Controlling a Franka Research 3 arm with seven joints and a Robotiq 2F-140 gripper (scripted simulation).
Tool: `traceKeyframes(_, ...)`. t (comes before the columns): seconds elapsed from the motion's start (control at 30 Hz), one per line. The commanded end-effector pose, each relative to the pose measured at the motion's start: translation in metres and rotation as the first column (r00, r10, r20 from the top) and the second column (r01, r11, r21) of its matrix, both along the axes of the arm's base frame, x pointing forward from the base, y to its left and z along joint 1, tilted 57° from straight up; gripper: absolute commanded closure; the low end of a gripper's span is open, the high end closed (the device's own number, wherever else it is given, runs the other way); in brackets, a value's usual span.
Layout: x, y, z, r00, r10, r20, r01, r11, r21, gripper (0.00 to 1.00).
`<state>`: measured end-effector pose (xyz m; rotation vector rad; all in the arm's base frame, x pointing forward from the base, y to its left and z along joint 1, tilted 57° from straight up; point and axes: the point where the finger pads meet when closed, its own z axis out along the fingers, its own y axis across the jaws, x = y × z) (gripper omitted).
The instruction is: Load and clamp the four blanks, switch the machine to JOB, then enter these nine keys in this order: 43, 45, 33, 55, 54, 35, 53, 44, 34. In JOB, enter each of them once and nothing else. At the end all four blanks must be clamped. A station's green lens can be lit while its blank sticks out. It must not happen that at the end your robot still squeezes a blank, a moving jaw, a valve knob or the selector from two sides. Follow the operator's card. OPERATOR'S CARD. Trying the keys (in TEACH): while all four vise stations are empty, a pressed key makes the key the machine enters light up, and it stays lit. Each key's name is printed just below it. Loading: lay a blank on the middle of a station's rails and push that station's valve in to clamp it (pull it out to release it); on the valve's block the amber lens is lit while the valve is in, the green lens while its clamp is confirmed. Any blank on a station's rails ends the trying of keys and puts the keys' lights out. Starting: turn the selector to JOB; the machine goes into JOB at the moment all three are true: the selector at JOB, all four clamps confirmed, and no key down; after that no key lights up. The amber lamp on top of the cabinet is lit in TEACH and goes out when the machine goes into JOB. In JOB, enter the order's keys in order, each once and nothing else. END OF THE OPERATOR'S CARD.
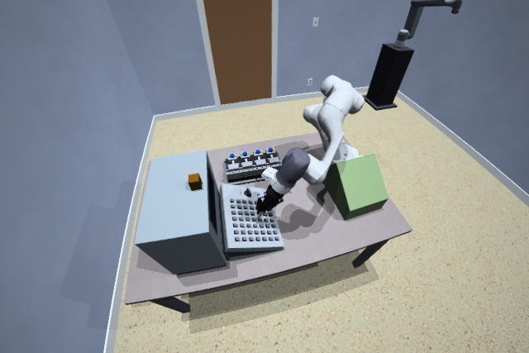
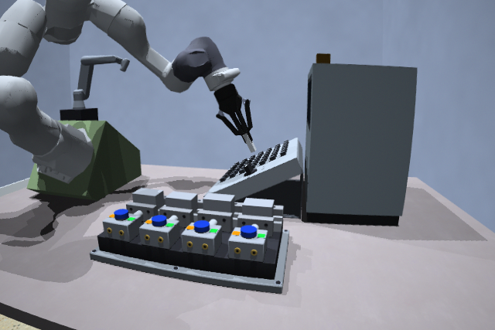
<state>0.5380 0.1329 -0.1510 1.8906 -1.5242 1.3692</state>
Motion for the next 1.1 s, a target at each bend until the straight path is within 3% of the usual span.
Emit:
traceKeyframes(0.0,-0.002,-0.001,0.003,1.0,-0.006,0.001,0.006,1.0,-0.006,1.0)
traceKeyframes(0.37,-0.003,0.003,0.005,1.0,-0.006,0.001,0.006,1.0,-0.006,1.0)
traceKeyframes(0.77,-0.002,0.02,-0.022,1.0,-0.006,0.001,0.006,1.0,-0.006,1.0)
traceKeyframes(1.07,-0.001,0.019,-0.024,1.0,-0.006,0.001,0.006,1.0,-0.006,1.0)
